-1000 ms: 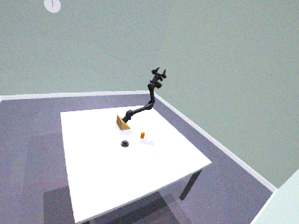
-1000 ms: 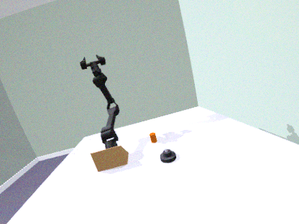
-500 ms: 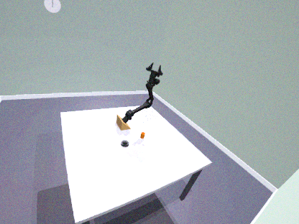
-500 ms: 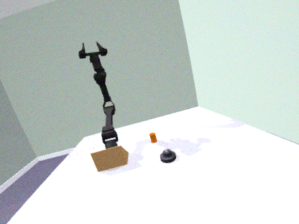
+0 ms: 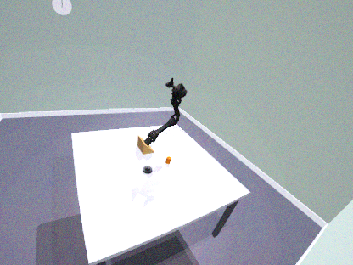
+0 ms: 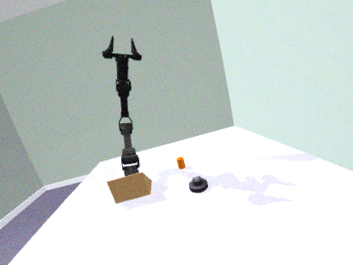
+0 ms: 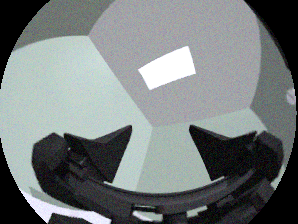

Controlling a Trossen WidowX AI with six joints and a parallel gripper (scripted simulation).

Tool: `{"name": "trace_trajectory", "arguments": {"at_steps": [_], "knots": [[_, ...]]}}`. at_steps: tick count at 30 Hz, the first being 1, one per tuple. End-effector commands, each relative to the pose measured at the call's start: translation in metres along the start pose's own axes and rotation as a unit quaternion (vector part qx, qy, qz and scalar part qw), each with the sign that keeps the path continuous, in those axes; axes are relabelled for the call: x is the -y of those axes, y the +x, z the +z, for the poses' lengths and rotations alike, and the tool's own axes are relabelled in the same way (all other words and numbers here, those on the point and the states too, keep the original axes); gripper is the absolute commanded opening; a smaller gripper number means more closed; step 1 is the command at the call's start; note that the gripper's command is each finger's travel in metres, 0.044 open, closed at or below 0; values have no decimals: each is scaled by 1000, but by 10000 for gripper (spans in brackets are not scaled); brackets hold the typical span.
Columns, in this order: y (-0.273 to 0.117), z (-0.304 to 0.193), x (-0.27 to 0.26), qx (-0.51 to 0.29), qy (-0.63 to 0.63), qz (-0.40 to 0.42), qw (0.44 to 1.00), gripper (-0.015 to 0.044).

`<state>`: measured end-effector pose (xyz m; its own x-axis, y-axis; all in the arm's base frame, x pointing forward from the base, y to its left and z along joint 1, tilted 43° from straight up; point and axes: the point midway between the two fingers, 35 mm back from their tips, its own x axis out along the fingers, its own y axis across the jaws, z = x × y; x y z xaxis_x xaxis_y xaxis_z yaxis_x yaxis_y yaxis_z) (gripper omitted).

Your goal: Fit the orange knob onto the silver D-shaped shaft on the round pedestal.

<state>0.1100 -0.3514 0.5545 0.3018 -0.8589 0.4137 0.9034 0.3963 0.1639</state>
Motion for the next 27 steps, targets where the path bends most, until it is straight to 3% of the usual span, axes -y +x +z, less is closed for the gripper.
{"name": "trace_trajectory", "arguments": {"at_steps": [1,8,14,20,27], "knots": [[2,-71,-34,-117,-17,60,991,440],[-20,-146,-94,-242,-31,161,956,440],[-64,-212,-142,-361,-51,257,895,440],[-136,-270,-185,-479,-74,363,795,440],[-240,-309,-218,-592,-95,488,634,440]]}}
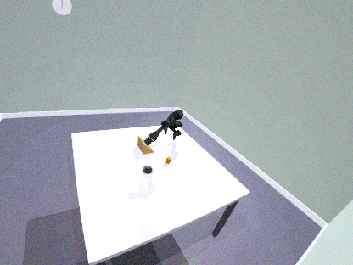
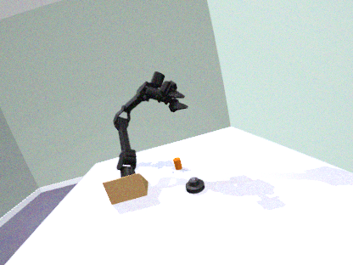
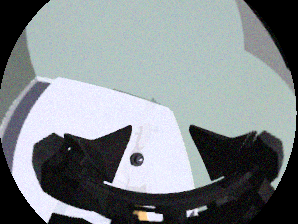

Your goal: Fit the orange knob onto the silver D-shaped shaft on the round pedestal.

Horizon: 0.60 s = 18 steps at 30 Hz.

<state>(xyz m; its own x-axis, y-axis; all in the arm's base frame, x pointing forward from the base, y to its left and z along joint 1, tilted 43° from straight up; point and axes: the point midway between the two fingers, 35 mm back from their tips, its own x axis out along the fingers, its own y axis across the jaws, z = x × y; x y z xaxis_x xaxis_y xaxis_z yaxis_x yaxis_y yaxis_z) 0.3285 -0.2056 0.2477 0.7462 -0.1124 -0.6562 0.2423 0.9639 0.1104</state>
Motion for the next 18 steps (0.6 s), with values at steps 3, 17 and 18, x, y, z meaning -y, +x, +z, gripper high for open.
{"name": "trace_trajectory", "arguments": {"at_steps": [3,17,18], "knots": [[23,-68,-76,-148,-42,148,977,440],[-17,-167,-188,-371,-74,381,844,440],[-17,-167,-188,-371,-74,381,844,440]]}}
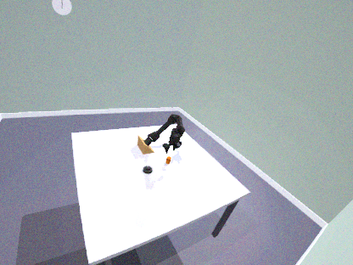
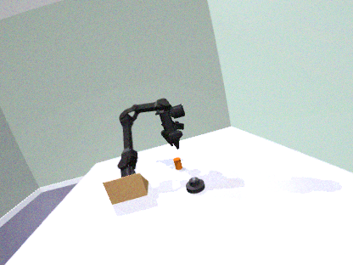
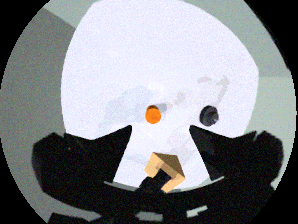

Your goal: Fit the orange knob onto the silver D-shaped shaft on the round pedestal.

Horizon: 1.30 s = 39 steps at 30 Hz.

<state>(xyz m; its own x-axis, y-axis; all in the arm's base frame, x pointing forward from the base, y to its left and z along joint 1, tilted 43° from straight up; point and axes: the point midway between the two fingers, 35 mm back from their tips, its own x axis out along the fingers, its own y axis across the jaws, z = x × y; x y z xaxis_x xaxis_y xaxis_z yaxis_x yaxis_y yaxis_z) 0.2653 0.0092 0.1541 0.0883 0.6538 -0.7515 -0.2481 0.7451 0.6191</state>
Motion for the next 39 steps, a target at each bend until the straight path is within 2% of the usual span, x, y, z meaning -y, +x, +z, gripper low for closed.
{"name": "trace_trajectory", "arguments": {"at_steps": [1,5,9,39], "knots": [[5,-6,-9,-17,-1,23,1000,440],[7,-5,-9,-17,-1,23,1000,440],[38,-4,-9,-16,-1,24,1000,440],[83,-6,-10,-16,-2,23,1000,440]]}}
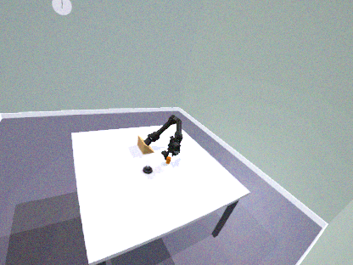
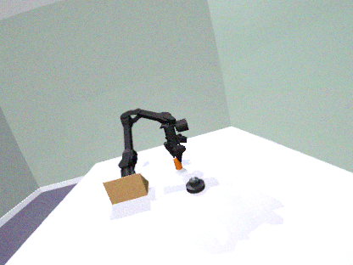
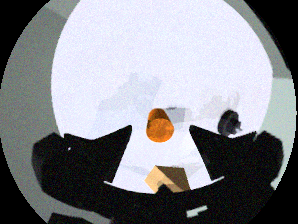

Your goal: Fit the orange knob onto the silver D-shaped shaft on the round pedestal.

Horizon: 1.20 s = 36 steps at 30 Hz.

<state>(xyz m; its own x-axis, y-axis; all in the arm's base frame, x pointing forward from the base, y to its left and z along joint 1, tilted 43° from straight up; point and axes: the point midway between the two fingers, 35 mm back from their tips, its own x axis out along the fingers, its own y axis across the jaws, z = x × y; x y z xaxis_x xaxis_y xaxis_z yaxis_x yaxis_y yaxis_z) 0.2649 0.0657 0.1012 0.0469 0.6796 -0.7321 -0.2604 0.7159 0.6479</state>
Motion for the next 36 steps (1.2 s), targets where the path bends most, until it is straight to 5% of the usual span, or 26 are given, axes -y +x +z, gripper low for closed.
{"name": "trace_trajectory", "arguments": {"at_steps": [1,26,36], "knots": [[8,-1,0,0,3,2,1000,440],[45,-2,-3,0,3,4,1000,440],[45,-2,-3,0,3,4,1000,178]]}}
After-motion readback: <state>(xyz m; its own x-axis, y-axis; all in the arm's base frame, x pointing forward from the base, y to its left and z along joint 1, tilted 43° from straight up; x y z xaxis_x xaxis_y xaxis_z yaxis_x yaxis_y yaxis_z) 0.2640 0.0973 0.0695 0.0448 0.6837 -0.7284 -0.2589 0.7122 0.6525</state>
